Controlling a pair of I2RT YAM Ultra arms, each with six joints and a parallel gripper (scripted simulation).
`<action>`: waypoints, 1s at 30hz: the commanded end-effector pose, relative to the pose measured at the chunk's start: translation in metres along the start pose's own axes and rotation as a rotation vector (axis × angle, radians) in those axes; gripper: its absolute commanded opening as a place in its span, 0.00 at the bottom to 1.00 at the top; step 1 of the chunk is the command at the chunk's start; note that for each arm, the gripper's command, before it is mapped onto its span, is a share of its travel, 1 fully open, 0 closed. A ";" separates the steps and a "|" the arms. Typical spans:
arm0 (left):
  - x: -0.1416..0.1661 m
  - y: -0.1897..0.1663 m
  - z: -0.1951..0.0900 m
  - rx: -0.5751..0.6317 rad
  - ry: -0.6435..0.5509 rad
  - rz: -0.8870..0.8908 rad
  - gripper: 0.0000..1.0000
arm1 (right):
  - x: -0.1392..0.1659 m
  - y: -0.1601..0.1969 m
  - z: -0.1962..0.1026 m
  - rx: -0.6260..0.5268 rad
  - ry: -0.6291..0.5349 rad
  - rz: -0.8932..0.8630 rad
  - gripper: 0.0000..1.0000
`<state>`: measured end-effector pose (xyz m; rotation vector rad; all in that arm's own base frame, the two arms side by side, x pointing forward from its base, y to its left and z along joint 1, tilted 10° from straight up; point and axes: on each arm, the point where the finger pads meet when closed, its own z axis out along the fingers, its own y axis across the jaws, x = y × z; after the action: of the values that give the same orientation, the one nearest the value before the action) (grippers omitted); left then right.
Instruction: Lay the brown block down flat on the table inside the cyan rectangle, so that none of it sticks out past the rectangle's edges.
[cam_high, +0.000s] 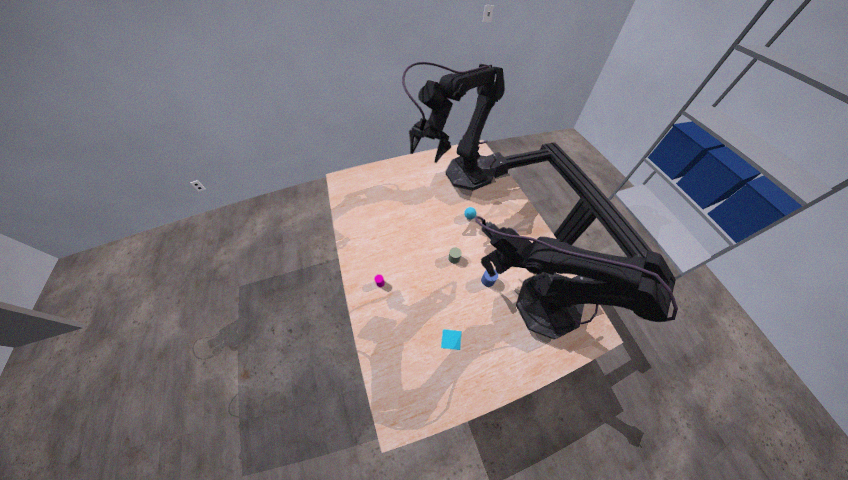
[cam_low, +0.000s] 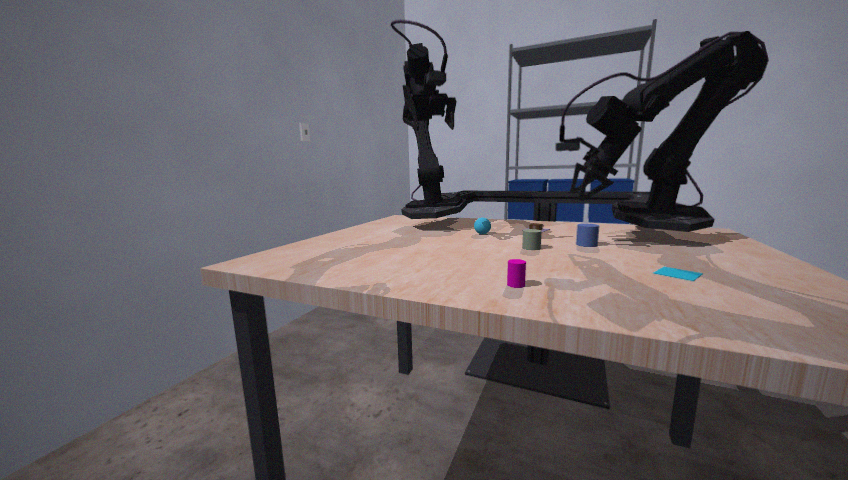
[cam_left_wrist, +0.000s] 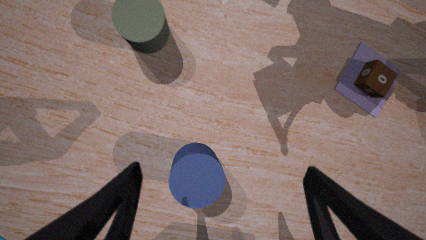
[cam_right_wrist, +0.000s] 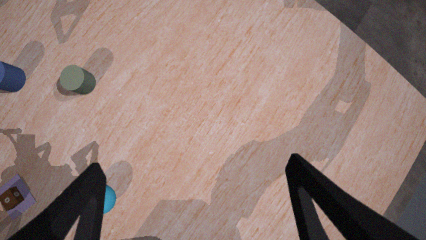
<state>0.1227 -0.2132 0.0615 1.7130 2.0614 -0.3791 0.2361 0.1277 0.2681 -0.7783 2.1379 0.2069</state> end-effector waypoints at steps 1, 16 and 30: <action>-0.007 -0.015 0.012 -0.041 -0.019 -0.007 1.00 | 0.012 0.017 -0.009 0.023 0.045 0.054 1.00; -0.021 -0.097 0.040 0.032 -0.049 0.170 1.00 | 0.038 0.082 -0.035 -0.058 0.086 -0.014 1.00; -0.032 -0.149 0.050 0.079 -0.074 0.276 1.00 | 0.057 0.111 -0.066 -0.112 0.029 -0.097 1.00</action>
<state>-0.0085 -0.2810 0.0169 2.0066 1.7583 -0.4133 0.0974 0.1754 0.2526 -1.0472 2.1166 0.3222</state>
